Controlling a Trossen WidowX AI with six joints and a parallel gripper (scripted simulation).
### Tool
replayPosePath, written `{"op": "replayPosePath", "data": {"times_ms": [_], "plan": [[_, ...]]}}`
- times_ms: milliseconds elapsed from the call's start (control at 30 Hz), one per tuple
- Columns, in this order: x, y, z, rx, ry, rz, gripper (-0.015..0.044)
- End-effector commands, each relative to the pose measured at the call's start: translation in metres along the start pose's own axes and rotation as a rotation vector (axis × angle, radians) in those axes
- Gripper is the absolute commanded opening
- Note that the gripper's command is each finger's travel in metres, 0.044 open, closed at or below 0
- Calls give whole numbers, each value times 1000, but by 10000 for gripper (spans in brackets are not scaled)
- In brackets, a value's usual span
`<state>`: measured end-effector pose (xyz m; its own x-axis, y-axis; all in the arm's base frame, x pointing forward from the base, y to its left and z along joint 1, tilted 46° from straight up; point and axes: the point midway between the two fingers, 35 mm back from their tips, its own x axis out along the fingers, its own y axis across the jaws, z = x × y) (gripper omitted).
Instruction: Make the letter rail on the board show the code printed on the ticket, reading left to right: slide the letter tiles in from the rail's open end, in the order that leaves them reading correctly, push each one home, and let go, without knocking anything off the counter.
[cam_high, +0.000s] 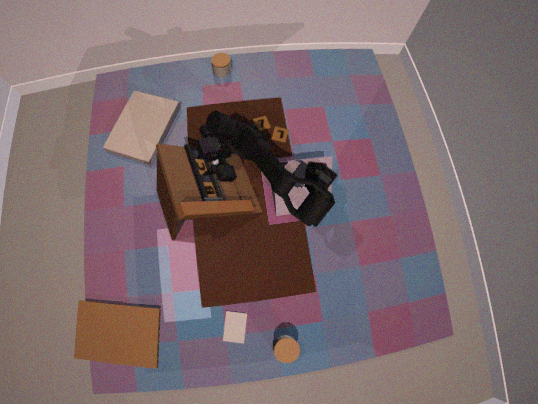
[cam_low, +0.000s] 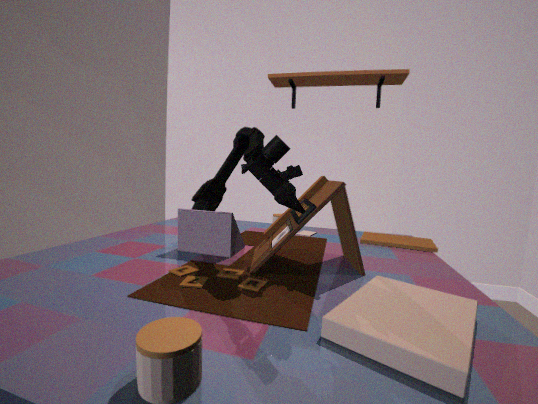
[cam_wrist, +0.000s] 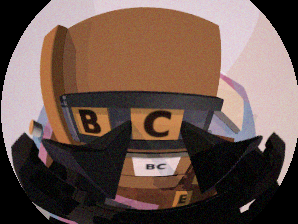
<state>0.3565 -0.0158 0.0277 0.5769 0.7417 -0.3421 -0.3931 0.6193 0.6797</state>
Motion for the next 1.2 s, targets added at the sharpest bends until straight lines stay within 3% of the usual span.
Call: {"op": "replayPosePath", "data": {"times_ms": [0, 933, 1167], "plan": [[0, 2, -2, 8, 3, -5, 0], [0, 17, -2, 9, 3, -4, 0], [0, 16, 0, 2, 1, 1, 184]]}}
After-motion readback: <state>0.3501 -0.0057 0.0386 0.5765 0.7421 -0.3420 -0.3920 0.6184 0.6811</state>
